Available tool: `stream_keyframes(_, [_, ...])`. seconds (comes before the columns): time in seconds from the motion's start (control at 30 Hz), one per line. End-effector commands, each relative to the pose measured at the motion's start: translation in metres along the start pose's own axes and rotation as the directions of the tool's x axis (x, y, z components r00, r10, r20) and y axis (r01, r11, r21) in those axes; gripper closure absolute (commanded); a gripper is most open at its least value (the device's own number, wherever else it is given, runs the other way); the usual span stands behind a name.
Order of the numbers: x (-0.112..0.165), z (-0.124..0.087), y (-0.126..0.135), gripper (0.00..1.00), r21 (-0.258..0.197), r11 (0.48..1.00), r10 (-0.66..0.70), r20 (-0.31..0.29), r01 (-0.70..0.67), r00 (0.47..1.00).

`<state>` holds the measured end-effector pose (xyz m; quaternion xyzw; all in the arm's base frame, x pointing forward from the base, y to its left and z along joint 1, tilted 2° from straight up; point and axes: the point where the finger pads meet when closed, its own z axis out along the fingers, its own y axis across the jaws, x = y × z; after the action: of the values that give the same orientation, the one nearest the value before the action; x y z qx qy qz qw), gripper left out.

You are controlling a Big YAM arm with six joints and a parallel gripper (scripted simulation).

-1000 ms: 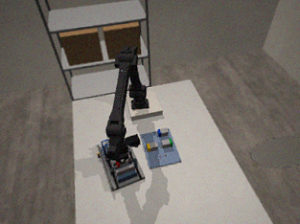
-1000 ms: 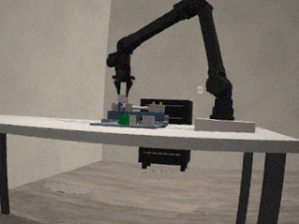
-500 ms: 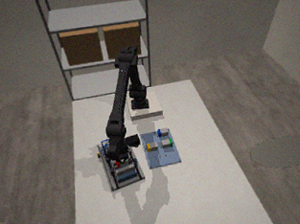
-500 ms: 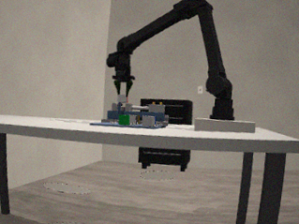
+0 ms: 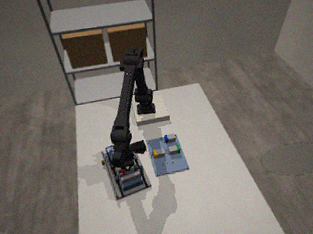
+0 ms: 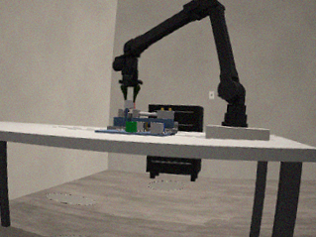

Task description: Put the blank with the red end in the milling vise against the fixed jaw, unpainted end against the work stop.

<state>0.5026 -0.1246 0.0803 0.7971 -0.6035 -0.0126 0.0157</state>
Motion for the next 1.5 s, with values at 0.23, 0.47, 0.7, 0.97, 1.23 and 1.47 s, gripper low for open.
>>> stream_keyframes(0.23, [0.0109, -0.0159, -0.0081, 1.00, 0.045, 0.999, -0.003, -0.029, 0.004, 1.000])
stream_keyframes(0.47, [0.0109, -0.0159, -0.0081, 1.00, 0.045, 0.999, -0.003, -0.029, 0.004, 1.000])
stream_keyframes(0.7, [0.0109, -0.0159, -0.0081, 1.00, 0.045, 0.999, -0.003, -0.029, 0.004, 1.000])
stream_keyframes(0.97, [0.0109, -0.0159, -0.0081, 1.00, 0.045, 0.999, -0.003, -0.029, 0.004, 1.000])
stream_keyframes(1.23, [0.0108, -0.0157, -0.0080, 1.00, 0.044, 0.999, -0.003, -0.029, 0.004, 1.000])
stream_keyframes(1.47, [0.0103, -0.0139, -0.0072, 1.00, 0.041, 0.999, -0.003, -0.027, 0.004, 1.000])
